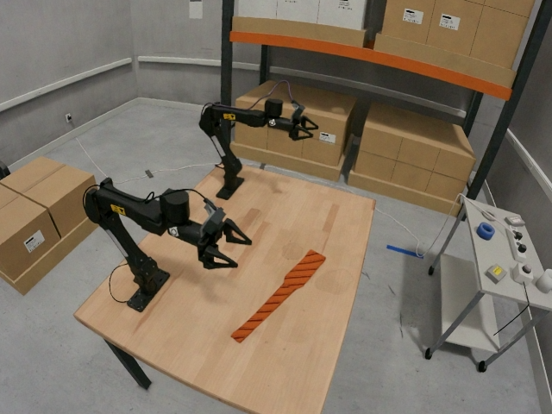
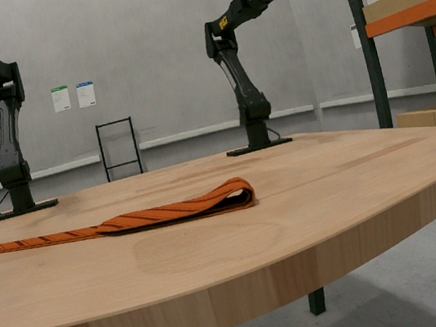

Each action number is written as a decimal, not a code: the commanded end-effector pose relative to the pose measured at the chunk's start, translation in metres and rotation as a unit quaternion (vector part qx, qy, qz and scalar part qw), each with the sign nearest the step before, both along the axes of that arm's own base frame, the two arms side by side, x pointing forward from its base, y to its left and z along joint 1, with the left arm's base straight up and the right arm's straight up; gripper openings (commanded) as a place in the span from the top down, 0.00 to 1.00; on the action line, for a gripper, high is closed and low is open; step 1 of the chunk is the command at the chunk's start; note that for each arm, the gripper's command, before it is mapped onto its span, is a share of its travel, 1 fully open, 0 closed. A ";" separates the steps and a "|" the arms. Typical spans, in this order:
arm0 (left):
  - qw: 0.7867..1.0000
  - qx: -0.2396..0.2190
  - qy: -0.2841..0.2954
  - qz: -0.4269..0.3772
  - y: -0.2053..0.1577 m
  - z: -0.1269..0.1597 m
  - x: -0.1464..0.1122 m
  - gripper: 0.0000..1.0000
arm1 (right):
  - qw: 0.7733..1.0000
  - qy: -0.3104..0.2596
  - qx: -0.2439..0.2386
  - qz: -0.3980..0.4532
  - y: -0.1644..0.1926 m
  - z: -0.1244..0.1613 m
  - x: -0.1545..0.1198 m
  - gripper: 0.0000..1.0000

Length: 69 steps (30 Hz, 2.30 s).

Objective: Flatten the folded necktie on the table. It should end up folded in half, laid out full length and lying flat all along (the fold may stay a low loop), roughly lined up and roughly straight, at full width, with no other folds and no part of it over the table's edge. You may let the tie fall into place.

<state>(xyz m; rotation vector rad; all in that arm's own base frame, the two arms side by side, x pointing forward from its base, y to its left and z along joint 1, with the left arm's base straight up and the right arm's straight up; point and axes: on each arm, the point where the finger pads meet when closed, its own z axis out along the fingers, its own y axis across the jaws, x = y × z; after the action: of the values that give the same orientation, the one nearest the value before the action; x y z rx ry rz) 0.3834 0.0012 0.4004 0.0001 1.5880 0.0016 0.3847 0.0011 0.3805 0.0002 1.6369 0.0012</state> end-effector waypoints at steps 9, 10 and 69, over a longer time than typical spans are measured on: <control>1.000 0.000 0.000 0.000 0.000 0.000 0.000 0.00 | 0.999 0.048 -0.004 0.009 0.008 -0.035 0.000 0.24; 1.000 0.000 0.000 0.000 0.000 0.000 0.000 0.00 | 0.998 0.054 -0.004 0.010 0.008 -0.039 0.000 0.26; 1.000 0.000 0.000 0.000 0.000 0.000 0.000 0.00 | 0.930 0.363 -0.023 0.052 0.043 -0.280 0.005 0.80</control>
<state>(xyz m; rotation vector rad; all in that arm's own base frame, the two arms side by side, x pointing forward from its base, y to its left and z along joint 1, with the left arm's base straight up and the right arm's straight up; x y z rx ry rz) 0.3834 0.0012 0.4004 0.0001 1.5880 0.0016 0.3892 0.0391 0.1029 -0.1171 2.3750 0.0466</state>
